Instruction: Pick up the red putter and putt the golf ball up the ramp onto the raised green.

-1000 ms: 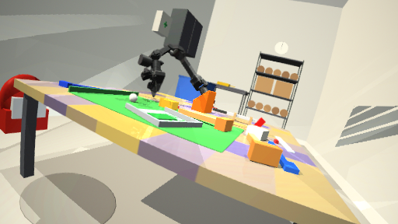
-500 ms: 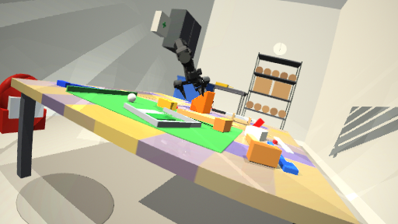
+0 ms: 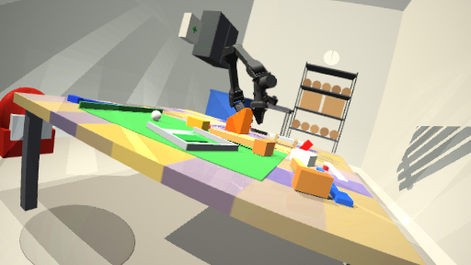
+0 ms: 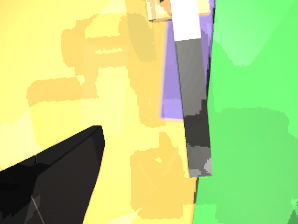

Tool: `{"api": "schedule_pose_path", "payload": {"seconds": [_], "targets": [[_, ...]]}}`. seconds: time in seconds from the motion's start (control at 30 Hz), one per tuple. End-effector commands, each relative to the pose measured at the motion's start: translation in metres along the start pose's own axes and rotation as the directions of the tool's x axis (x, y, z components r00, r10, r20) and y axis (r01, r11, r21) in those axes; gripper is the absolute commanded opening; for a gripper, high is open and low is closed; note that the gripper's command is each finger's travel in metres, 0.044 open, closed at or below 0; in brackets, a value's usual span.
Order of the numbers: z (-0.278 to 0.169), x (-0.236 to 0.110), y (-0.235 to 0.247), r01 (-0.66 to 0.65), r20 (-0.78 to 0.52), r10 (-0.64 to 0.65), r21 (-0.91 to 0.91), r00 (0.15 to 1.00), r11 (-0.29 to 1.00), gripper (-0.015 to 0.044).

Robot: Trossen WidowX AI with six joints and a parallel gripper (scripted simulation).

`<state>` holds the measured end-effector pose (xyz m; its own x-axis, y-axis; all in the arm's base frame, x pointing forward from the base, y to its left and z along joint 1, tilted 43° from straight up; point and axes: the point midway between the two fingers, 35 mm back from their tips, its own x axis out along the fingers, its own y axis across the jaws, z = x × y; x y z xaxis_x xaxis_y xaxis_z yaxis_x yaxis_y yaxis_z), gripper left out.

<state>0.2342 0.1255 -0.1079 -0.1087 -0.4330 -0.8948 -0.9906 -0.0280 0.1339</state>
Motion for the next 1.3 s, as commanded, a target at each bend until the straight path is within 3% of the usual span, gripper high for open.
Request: {"api": "schedule_pose_path", "payload": {"seconds": [0.0, 0.63, 1.27], "targets": [[0.003, 0.001, 0.002, 0.006, -0.014, -0.007, -0.056, 1.000, 0.998, 0.0440], [-0.010, 0.046, 0.000, 0.006, -0.016, -0.007, -0.056, 1.000, 0.998, 0.0440], [-0.016, 0.067, 0.000, 0.006, -0.017, -0.007, -0.056, 1.000, 0.998, 0.0440]]}}
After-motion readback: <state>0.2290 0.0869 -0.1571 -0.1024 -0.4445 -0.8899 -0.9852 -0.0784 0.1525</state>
